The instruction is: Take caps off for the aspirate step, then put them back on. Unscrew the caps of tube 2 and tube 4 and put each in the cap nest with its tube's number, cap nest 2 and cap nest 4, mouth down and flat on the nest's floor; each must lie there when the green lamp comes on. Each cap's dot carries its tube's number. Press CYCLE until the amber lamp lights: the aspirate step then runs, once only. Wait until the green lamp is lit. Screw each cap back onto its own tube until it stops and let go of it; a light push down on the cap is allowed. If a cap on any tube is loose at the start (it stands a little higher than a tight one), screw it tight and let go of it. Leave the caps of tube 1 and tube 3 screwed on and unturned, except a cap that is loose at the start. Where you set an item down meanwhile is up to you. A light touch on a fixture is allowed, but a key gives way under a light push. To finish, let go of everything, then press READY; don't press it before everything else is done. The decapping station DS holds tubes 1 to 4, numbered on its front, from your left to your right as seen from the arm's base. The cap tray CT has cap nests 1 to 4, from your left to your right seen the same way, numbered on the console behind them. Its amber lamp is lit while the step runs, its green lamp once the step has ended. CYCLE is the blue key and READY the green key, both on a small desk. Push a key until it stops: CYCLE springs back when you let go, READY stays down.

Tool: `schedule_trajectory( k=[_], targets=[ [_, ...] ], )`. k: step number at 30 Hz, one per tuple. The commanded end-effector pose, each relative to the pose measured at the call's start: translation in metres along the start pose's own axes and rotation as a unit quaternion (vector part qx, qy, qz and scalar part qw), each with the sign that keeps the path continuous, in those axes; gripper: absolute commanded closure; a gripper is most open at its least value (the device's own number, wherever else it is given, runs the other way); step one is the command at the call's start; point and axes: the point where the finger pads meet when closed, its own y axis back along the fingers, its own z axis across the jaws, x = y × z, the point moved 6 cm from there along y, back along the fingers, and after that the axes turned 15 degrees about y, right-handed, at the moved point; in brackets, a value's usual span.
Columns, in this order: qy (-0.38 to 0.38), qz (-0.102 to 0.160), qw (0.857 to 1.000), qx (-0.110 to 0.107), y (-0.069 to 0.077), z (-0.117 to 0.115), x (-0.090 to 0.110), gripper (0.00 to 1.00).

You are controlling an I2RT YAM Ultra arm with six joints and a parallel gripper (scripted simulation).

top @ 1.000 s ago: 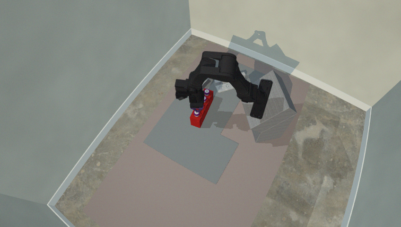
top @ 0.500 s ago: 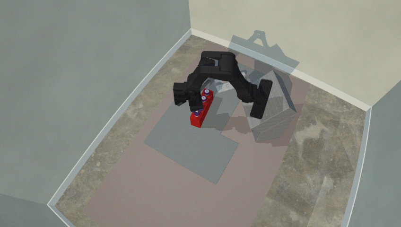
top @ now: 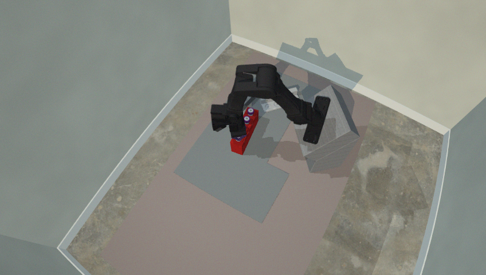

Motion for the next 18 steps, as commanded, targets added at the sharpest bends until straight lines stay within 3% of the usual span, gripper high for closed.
schedule_trajectory(
  k=[1, 18],
  targets=[
    [0.001, -0.007, 1.000, 0.006, 0.0019, -0.0019, -0.0031, 0.51],
    [0.001, -0.007, 1.000, 0.006, -0.0051, -0.0013, -0.0026, 0.51]
  ],
)
